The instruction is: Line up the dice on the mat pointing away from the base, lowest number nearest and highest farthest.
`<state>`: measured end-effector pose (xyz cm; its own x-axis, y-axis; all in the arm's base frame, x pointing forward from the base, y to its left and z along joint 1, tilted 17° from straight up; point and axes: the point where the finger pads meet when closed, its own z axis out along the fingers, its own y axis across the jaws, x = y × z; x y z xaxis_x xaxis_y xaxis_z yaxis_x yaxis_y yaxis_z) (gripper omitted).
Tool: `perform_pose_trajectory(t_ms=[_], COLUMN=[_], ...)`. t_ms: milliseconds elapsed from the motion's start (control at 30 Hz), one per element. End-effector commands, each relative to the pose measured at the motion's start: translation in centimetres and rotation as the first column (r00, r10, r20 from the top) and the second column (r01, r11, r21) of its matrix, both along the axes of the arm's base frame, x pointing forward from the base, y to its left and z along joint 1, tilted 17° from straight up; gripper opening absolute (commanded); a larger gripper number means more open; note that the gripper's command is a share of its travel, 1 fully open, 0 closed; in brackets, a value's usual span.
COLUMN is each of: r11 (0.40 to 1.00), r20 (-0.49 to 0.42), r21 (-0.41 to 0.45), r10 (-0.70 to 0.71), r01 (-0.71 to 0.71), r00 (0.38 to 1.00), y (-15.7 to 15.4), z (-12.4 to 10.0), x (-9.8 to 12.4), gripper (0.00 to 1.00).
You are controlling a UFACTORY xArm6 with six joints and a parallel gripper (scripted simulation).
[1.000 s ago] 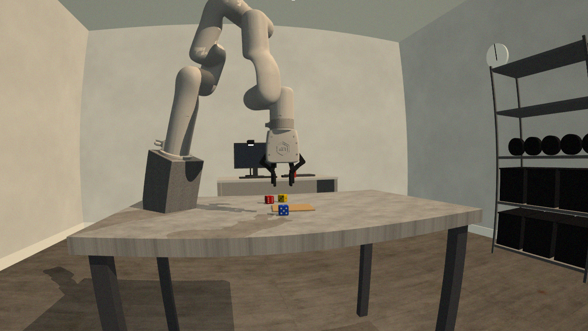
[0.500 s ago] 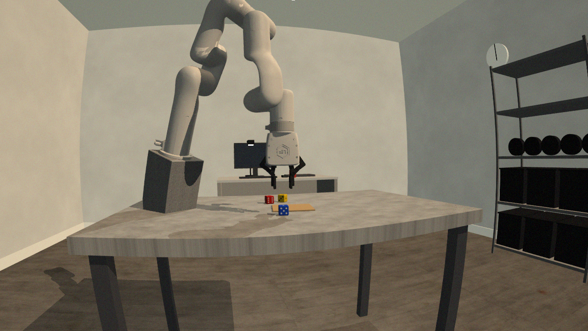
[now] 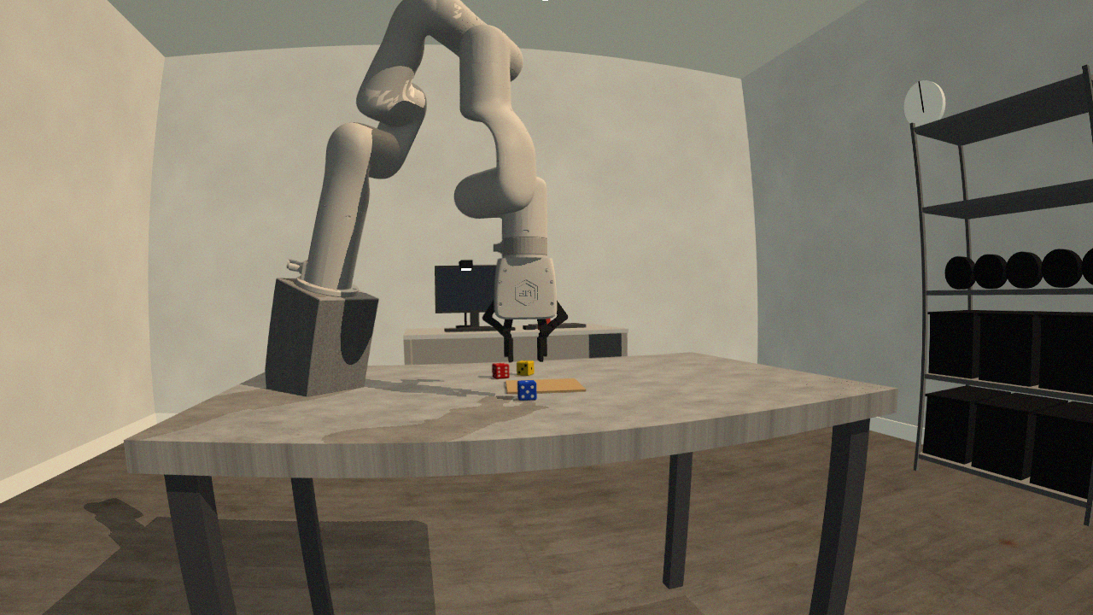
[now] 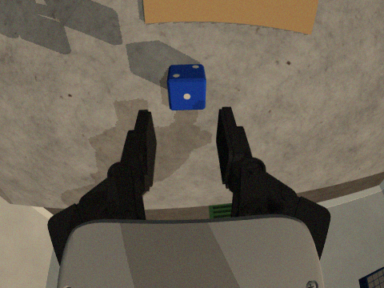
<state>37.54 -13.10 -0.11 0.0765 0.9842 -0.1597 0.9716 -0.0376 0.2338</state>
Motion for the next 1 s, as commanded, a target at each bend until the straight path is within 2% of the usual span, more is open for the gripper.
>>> perform_pose_trajectory(t_ms=[0,500,967], r11=[1.000,1.000,1.000], r20=[0.009,0.009,0.009], r21=[-0.007,-0.007,-0.007], r10=[0.000,0.000,0.000], r01=[0.001,0.001,0.001], r00=[1.000,1.000,1.000], y=[-0.1,-0.4,-0.5], z=[-0.4,-2.2,-2.5], x=[0.2,0.6,0.7], gripper=[0.47,0.47,0.47])
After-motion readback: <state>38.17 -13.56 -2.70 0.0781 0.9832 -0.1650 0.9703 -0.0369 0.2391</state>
